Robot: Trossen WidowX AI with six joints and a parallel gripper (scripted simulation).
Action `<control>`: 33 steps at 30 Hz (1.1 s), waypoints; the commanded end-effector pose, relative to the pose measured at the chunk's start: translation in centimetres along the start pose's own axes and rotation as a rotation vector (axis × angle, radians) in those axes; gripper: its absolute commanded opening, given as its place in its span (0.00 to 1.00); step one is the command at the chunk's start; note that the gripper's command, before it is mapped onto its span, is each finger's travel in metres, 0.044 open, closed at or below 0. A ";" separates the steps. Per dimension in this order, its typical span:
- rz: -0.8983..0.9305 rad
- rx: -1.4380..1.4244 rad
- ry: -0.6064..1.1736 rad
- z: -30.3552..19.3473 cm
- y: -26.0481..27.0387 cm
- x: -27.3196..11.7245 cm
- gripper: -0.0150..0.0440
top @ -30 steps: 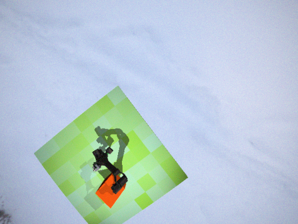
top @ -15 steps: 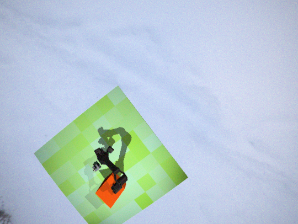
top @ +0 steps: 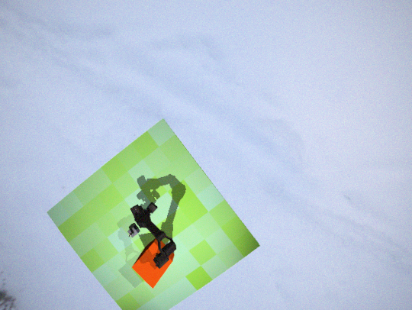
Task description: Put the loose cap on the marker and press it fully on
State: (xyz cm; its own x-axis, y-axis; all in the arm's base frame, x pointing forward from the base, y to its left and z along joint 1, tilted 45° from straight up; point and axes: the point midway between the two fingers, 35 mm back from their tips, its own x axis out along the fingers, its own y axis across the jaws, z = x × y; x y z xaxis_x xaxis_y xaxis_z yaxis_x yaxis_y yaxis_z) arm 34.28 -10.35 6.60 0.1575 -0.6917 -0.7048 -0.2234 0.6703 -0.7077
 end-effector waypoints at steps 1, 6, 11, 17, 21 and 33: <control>0.005 -0.005 -0.002 0.0 0.1 0.0 0.39; 0.007 -0.004 -0.002 0.1 0.1 -1.2 0.25; 0.008 -0.004 -0.002 0.2 0.1 -2.7 0.25; 0.009 -0.004 -0.002 0.2 0.1 -4.4 0.25; 0.008 -0.004 -0.002 0.1 0.0 -5.6 0.25; 0.027 -0.006 -0.010 0.9 2.7 -6.7 0.25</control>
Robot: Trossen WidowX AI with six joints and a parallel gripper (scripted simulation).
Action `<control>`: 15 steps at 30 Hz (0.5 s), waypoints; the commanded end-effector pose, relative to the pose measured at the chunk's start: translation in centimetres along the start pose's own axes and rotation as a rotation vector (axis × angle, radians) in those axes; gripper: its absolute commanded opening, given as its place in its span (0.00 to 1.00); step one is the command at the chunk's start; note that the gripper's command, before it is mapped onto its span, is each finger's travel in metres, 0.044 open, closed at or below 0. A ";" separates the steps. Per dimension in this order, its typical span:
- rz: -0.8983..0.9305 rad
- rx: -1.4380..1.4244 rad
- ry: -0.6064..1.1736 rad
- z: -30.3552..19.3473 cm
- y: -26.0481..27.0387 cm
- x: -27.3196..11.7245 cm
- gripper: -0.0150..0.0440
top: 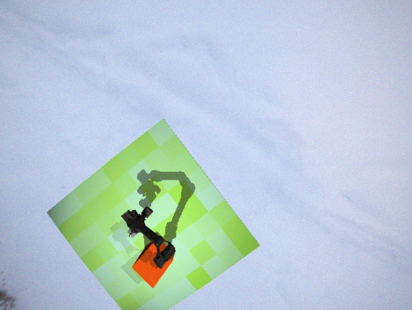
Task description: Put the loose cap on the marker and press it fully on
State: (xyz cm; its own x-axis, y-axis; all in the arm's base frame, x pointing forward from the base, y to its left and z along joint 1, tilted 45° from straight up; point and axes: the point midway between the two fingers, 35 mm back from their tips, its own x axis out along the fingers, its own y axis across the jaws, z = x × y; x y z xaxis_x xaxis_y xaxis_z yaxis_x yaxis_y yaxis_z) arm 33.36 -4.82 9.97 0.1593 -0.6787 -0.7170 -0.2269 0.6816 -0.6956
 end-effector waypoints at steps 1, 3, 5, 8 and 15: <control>0.013 -0.006 -0.005 0.6 1.6 -0.4 0.25; 0.018 -0.006 -0.007 0.8 2.4 -0.6 0.25; 0.023 -0.007 -0.008 0.9 3.3 -0.8 0.25; 0.029 -0.008 -0.009 1.1 4.5 -1.1 0.25; 0.040 -0.010 -0.010 1.4 7.4 -1.9 0.25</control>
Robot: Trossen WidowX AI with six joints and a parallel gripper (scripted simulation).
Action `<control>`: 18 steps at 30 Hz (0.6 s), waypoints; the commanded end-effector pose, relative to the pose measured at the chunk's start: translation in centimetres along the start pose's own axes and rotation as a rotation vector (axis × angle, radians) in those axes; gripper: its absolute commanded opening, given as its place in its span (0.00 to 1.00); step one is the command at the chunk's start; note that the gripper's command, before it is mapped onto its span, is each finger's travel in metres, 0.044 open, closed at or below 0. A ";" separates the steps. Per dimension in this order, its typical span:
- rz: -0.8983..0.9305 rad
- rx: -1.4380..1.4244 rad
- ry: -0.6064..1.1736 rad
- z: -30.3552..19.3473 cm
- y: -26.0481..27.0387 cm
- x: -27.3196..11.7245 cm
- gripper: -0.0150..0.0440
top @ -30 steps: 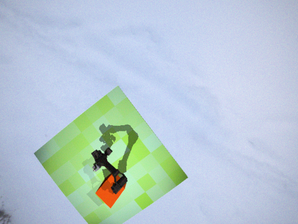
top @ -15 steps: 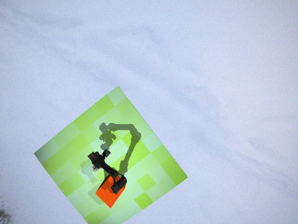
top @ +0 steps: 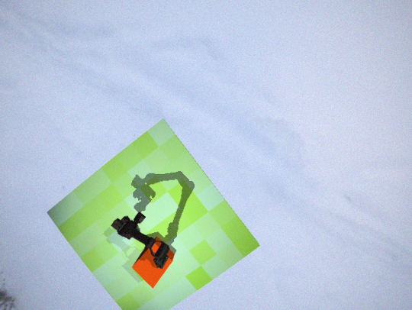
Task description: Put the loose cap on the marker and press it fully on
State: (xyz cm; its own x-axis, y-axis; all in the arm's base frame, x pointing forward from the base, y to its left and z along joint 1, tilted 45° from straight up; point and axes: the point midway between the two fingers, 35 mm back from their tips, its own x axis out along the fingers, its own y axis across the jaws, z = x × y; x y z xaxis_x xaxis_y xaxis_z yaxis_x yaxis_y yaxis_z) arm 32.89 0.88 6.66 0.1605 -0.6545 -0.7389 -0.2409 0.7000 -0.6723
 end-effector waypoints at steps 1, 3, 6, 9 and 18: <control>0.010 -0.001 -0.001 0.2 1.6 -0.4 0.25; 0.012 -0.001 -0.001 0.2 2.4 -0.6 0.25; 0.014 -0.002 0.000 0.2 3.7 -0.9 0.25; 0.015 -0.002 0.001 0.2 4.9 -1.1 0.25; 0.012 -0.002 0.006 -0.3 8.5 -2.0 0.25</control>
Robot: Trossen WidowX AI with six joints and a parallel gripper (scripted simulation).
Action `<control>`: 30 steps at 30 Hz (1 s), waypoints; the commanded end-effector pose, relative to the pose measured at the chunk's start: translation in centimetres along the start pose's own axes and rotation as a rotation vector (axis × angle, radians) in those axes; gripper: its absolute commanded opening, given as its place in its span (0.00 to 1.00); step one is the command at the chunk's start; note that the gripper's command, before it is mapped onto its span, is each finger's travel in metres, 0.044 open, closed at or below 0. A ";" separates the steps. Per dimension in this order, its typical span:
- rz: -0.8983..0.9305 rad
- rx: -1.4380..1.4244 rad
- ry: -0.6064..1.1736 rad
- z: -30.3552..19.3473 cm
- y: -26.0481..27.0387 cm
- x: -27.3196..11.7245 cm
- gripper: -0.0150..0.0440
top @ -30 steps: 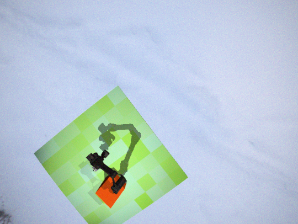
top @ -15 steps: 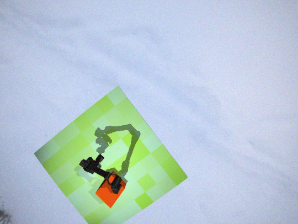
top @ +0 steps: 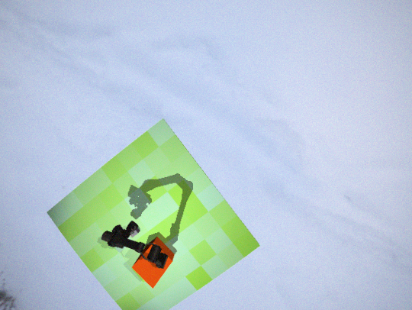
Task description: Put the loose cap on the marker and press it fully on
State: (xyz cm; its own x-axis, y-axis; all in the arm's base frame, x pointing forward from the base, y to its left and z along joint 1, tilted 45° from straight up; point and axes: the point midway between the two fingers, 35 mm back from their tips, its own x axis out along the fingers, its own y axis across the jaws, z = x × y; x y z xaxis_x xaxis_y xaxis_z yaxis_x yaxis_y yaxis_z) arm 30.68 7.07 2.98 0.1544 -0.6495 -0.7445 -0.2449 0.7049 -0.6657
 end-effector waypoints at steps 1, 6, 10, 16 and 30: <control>0.002 0.000 0.002 -0.2 1.5 -0.4 0.25; -0.004 0.001 0.004 -0.6 3.4 -0.8 0.25; -0.011 0.003 0.006 -1.1 4.9 -1.1 0.25; -0.026 0.006 0.008 -1.9 7.0 -1.5 0.25; -0.033 0.007 0.008 -2.3 7.8 -0.8 0.25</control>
State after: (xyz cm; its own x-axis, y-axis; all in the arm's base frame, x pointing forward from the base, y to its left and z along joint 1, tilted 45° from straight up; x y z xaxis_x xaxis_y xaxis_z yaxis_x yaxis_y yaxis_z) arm 26.52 12.53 -1.24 0.1547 -0.6740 -0.7223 -0.2286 0.6868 -0.6899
